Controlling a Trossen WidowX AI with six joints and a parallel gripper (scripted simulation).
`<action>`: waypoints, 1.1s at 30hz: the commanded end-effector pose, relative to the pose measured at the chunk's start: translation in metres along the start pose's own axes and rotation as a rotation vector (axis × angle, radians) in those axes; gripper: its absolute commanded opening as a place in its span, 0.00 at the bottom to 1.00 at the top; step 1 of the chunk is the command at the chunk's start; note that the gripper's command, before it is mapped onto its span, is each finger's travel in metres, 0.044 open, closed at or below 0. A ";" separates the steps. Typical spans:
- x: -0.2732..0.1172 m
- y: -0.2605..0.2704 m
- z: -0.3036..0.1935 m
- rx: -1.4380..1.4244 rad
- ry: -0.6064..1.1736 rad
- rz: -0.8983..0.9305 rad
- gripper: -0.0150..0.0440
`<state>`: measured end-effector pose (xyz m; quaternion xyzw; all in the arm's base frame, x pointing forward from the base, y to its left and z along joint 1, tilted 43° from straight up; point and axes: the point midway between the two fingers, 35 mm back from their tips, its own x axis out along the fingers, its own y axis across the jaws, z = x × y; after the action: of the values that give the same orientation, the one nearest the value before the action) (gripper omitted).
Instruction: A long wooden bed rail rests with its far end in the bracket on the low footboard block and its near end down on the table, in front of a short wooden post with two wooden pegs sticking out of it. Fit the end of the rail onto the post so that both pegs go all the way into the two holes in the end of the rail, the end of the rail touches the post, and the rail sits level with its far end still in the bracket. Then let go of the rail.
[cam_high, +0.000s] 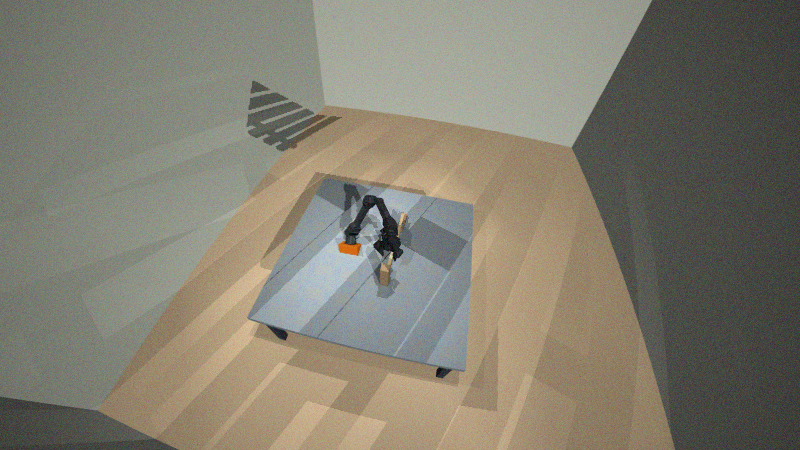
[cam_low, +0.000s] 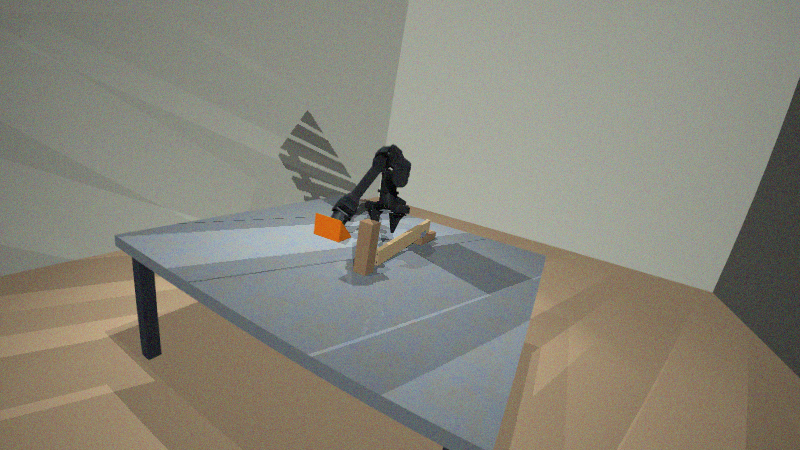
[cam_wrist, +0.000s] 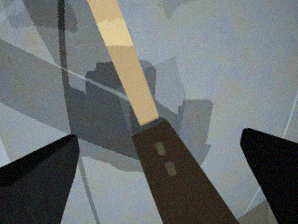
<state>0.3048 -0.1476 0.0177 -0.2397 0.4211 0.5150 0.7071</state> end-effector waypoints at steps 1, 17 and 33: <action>0.031 0.018 0.039 -0.354 -0.144 0.177 1.00; 0.042 0.016 0.042 -0.354 -0.143 0.177 1.00; 0.067 0.020 0.045 -0.355 -0.144 0.176 1.00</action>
<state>0.3124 -0.0757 -0.0081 -0.2927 0.2903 0.6542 0.6341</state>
